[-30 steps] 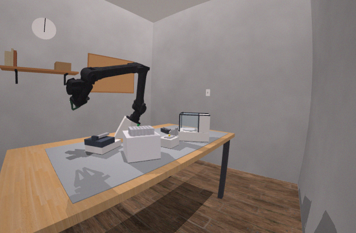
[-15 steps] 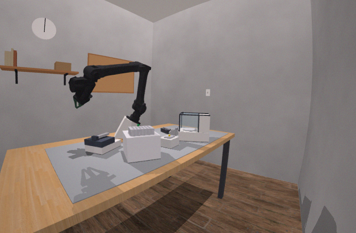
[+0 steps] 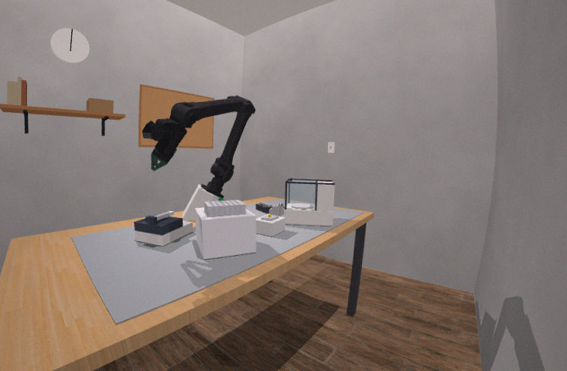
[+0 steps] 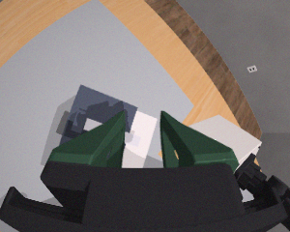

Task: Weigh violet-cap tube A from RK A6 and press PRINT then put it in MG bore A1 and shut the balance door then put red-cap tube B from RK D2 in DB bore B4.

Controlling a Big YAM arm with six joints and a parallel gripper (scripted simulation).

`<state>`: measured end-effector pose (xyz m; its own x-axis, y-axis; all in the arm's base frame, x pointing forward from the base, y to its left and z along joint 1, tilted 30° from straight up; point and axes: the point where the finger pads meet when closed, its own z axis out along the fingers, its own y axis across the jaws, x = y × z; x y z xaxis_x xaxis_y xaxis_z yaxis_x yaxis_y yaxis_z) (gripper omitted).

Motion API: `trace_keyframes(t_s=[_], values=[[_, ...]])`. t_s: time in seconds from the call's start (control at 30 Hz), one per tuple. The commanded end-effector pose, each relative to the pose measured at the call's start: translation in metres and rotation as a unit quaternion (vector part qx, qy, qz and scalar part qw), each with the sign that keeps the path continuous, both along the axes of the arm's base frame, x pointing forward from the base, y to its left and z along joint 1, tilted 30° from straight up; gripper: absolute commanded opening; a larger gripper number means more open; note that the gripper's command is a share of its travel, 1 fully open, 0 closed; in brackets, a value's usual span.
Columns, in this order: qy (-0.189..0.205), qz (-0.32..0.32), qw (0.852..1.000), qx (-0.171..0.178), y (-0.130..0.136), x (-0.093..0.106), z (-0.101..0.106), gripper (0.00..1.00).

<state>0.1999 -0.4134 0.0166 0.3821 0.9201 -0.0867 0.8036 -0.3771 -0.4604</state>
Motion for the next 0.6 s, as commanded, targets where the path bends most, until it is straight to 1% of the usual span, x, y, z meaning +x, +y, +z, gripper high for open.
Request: trace_keyframes(t_s=[0.0, 0.07, 0.13, 0.17, 0.23, 0.3, 0.33, 0.37, 0.4, 0.47, 0.53, 0.57], values=[[-0.022, 0.034, 0.999, -0.006, 0.017, 0.011, 0.019, 0.3], [-0.039, 0.051, 0.998, 0.003, 0.031, 0.013, 0.026, 0.3], [-0.039, 0.051, 0.998, 0.003, 0.031, 0.013, 0.026, 0.3], [-0.05, 0.062, 0.997, 0.008, 0.039, 0.014, 0.03, 0.3], [-0.056, 0.068, 0.996, 0.012, 0.053, 0.016, 0.038, 0.3], [-0.073, 0.086, 0.993, 0.021, 0.068, 0.017, 0.045, 0.3], [-0.067, 0.085, 0.994, 0.031, 0.08, 0.015, 0.051, 0.3], [-0.067, 0.085, 0.994, 0.031, 0.087, 0.016, 0.054, 0.3], [-0.078, 0.096, 0.992, 0.037, 0.094, 0.017, 0.058, 0.3], [-0.085, 0.102, 0.99, 0.04, 0.109, 0.019, 0.066, 0.3], [-0.102, 0.12, 0.986, 0.049, 0.124, 0.021, 0.073, 0.3], [-0.102, 0.12, 0.986, 0.049, 0.131, 0.022, 0.078, 0.3]])
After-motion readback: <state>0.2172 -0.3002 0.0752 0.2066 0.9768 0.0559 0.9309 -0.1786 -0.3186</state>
